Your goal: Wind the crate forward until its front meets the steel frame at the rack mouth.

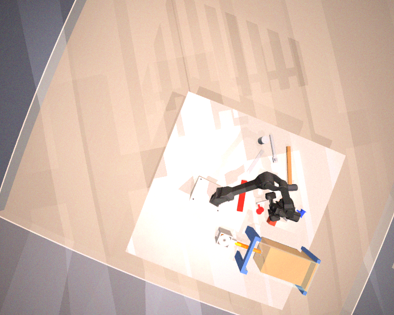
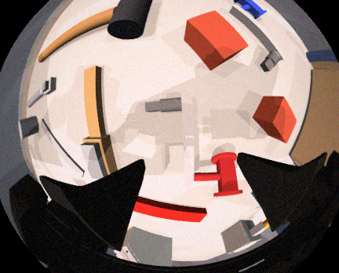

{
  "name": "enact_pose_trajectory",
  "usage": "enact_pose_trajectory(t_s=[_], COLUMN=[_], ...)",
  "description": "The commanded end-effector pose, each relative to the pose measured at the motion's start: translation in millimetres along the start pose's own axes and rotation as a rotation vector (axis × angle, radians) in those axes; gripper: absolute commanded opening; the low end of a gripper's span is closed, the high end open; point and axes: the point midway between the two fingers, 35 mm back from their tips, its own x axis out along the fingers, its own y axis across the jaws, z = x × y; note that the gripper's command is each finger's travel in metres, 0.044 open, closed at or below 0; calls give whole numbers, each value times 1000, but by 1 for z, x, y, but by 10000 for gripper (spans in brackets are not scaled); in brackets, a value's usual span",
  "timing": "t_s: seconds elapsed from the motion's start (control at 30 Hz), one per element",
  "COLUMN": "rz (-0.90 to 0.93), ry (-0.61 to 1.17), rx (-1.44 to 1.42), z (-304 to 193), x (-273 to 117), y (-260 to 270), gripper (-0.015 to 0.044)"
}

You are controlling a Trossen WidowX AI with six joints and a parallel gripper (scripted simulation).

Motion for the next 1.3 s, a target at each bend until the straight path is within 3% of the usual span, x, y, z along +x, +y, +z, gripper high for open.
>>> enact_pose_trajectory(t_s=[0.0, 0.3, 0.8, 0.83, 1.27], rz=[10, 11, 12, 16, 16], ry=[-6, -7, -7, -10, -10], rx=[-14, -14, -13, -19, -19], z=[3, 1, 1, 2, 2], x=[3, 44, 60, 55, 55], y=[1, -2, -2, -1, -1], gripper=[440, 440, 440, 414, 327])
